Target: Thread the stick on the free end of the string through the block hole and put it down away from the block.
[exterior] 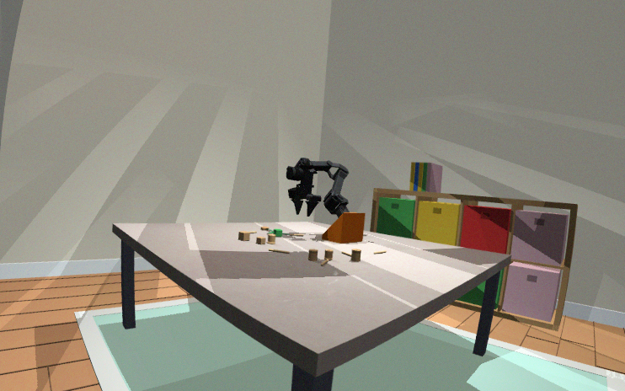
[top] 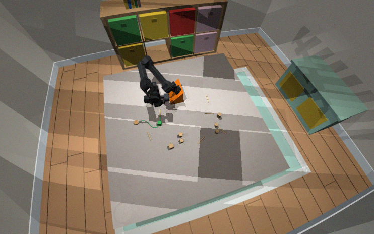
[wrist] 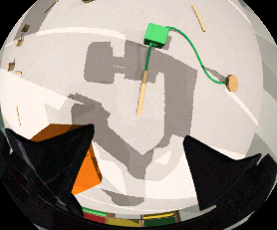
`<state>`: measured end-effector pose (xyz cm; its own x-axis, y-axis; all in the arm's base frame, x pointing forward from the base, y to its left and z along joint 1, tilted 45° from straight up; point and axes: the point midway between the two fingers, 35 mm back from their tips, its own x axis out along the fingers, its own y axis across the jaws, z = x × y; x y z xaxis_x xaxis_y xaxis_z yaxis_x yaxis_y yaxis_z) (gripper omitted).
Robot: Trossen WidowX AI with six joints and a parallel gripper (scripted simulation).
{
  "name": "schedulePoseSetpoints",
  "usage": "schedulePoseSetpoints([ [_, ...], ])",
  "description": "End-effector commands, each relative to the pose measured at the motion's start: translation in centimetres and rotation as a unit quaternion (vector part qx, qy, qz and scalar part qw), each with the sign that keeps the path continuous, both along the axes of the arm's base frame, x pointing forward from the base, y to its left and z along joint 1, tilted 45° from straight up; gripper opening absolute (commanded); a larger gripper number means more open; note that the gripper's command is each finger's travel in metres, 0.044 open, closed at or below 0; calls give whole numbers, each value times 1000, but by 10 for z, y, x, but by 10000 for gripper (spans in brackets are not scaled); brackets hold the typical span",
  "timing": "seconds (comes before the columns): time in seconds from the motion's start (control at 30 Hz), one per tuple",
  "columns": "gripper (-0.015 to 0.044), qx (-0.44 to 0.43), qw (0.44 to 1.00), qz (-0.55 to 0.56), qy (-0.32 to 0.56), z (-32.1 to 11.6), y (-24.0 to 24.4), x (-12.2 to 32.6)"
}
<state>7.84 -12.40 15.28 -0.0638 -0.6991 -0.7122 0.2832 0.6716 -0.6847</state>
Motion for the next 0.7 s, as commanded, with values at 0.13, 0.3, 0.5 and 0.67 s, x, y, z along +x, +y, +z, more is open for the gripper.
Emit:
schedulePoseSetpoints([
  [0.13, 440, 0, 1000, 0, 0, 2, 1, 0],
  [0.3, 440, -1, 1000, -1, 0, 3, 2, 0],
  [0.5, 440, -1, 1000, -1, 0, 3, 2, 0],
  [0.67, 440, -1, 1000, -1, 0, 3, 2, 0],
])
